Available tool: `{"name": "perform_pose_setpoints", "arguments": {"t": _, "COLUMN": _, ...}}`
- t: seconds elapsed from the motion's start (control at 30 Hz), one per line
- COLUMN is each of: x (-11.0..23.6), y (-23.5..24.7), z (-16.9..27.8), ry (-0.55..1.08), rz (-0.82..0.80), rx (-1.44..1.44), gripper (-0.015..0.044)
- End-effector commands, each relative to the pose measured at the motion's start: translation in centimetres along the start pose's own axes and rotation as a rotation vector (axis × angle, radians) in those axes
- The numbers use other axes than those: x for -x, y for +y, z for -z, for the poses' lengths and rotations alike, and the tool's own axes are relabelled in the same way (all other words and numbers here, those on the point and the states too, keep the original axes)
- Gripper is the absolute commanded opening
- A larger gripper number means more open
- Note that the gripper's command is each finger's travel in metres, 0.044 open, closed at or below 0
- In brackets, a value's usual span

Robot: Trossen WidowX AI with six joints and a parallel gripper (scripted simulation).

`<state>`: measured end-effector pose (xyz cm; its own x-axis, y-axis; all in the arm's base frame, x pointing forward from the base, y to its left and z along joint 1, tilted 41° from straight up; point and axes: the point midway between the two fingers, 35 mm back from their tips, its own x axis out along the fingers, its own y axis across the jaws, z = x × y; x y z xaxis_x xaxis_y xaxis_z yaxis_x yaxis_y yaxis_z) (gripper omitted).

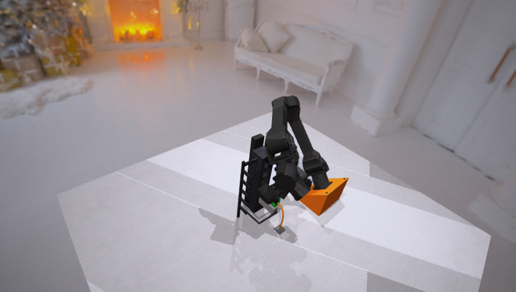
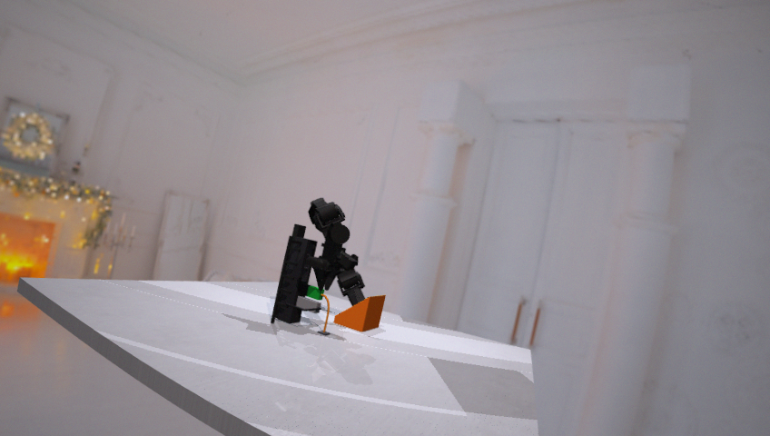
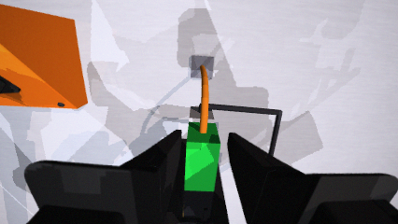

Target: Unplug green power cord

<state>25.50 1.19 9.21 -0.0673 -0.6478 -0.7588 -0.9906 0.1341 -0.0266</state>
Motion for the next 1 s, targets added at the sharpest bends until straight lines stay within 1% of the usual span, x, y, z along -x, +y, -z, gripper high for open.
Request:
{"name": "perform_pose_setpoints", "arguments": {"t": 0.0, "x": 0.1, "y": 0.0, "z": 0.8, "ry": 0.004, "rz": 0.004, "rx": 0.002, "gripper": 0.0160}}
{"name": "perform_pose_setpoints", "arguments": {"t": 0.33, "x": 0.0, "y": 0.1, "z": 1.7, "ry": 0.005, "rz": 0.004, "rx": 0.002, "gripper": 0.0160}}
{"name": "perform_pose_setpoints", "arguments": {"t": 0.67, "x": -1.1, "y": 0.1, "z": 1.7, "ry": 0.006, "rz": 0.004, "rx": 0.002, "gripper": 0.0160}}
{"name": "perform_pose_setpoints", "arguments": {"t": 0.8, "x": -0.9, "y": 0.1, "z": 1.6, "ry": 0.001, "rz": 0.001, "rx": -0.001, "gripper": 0.0055}}
{"name": "perform_pose_setpoints", "arguments": {"t": 0.97, "x": -0.9, "y": 0.1, "z": 1.6, "ry": 0.001, "rz": 0.001, "rx": -0.001, "gripper": 0.0022}}
